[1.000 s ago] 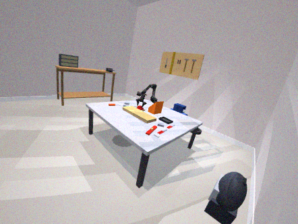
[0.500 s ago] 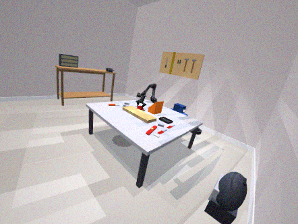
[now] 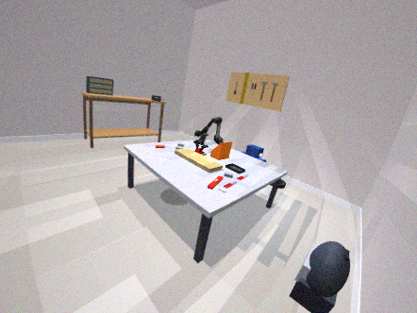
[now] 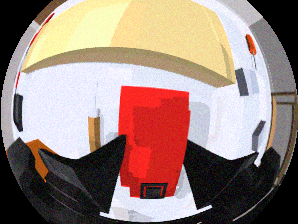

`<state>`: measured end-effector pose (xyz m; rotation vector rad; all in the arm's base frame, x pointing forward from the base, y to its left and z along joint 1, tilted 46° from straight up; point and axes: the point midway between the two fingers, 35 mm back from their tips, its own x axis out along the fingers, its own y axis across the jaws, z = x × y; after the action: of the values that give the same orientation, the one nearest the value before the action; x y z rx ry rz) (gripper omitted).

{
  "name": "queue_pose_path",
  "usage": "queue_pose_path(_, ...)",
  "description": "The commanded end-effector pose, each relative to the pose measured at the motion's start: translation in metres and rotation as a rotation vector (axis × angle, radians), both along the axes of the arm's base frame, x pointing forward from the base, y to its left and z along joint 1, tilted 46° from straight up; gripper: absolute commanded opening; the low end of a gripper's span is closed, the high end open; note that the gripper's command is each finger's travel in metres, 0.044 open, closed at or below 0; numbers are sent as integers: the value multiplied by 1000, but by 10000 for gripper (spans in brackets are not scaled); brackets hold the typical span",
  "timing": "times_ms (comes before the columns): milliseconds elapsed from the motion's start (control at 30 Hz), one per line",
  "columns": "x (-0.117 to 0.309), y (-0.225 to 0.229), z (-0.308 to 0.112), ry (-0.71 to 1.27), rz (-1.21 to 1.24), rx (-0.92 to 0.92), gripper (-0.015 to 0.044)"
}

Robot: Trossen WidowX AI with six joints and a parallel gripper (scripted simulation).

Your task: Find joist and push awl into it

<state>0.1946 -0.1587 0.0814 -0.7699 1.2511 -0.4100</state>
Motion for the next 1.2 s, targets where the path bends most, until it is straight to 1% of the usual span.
queue_pose_path(0, 1, 0, 0, 1, 6, 0, 242)
queue_pose_path(400, 1, 0, 0, 1, 6, 0, 162)
queue_pose_path(600, 4, 10, 7, 3, 3, 11, 4)
queue_pose_path(1167, 4, 58, 50, 9, 0, 21, 0)
